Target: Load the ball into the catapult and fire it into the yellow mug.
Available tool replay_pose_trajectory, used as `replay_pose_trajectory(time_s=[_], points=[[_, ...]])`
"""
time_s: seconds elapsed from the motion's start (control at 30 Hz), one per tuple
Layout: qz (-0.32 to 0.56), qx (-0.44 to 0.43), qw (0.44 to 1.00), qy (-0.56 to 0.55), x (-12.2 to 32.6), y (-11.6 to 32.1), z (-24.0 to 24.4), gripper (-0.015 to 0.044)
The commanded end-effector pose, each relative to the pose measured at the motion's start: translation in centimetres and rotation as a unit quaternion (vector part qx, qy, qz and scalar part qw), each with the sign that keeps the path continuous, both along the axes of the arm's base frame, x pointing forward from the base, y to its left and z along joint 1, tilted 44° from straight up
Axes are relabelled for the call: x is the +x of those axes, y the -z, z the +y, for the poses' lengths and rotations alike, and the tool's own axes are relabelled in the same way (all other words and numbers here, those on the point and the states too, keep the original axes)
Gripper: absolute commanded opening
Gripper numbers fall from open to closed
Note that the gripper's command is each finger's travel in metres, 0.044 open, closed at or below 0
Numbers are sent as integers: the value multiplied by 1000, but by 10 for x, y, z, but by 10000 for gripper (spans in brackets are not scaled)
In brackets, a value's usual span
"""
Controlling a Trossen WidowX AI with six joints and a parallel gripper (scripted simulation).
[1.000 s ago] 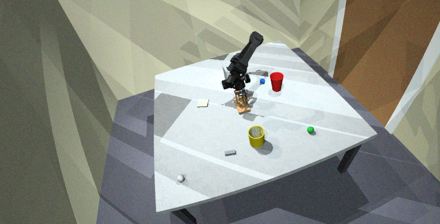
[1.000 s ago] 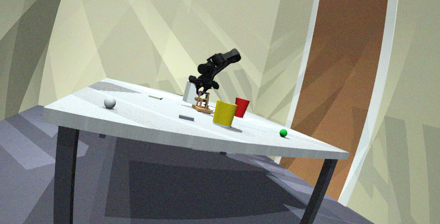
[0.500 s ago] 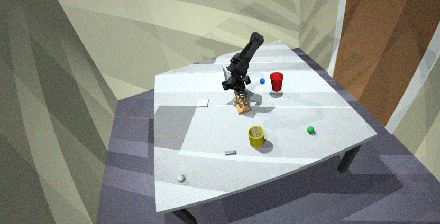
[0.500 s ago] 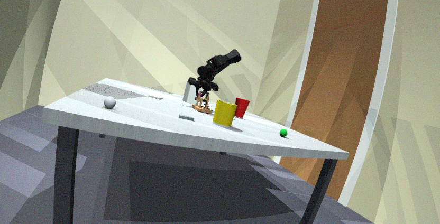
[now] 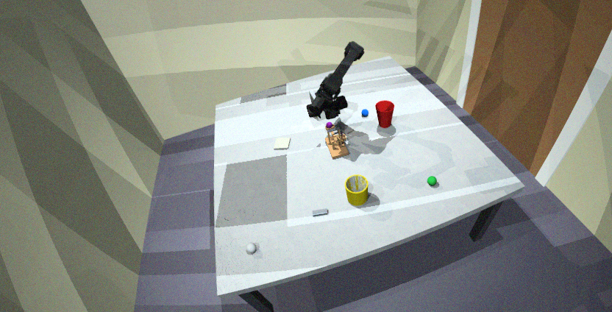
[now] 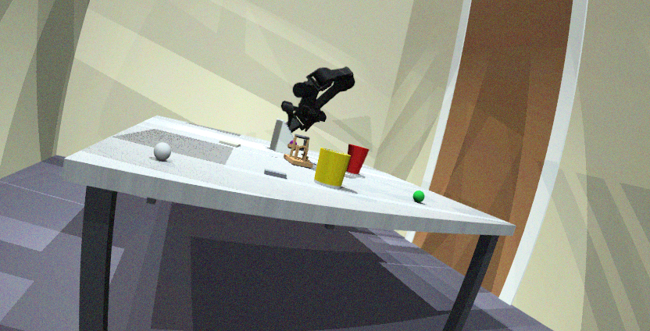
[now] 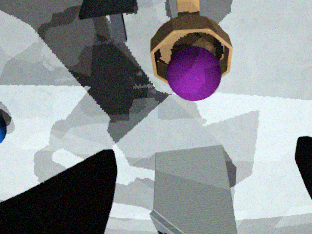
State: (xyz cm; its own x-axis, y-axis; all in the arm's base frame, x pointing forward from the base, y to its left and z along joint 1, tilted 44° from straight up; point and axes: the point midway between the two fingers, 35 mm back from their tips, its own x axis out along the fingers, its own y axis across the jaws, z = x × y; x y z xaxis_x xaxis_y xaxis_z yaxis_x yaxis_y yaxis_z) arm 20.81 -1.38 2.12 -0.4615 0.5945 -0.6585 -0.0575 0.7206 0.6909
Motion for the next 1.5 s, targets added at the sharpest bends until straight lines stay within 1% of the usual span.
replay_pose_trajectory(time_s=[0.0,0.07,0.1,0.17,0.4,0.6,0.87,1.13,1.23,1.47], points=[[-17,-9,1000,10,4,-39,-38,440],[-17,-9,1000,10,3,-41,-40,440],[-21,-10,1000,17,7,-28,-31,440],[-35,-21,999,31,20,-25,-33,440],[-115,-61,986,106,86,-13,-47,440],[-189,-76,964,172,150,-14,-58,440],[-287,-63,922,253,234,-34,-69,440],[-377,-14,871,315,310,-74,-74,440],[-392,-2,861,323,322,-83,-74,440],[-392,-2,861,323,322,-83,-74,440]])
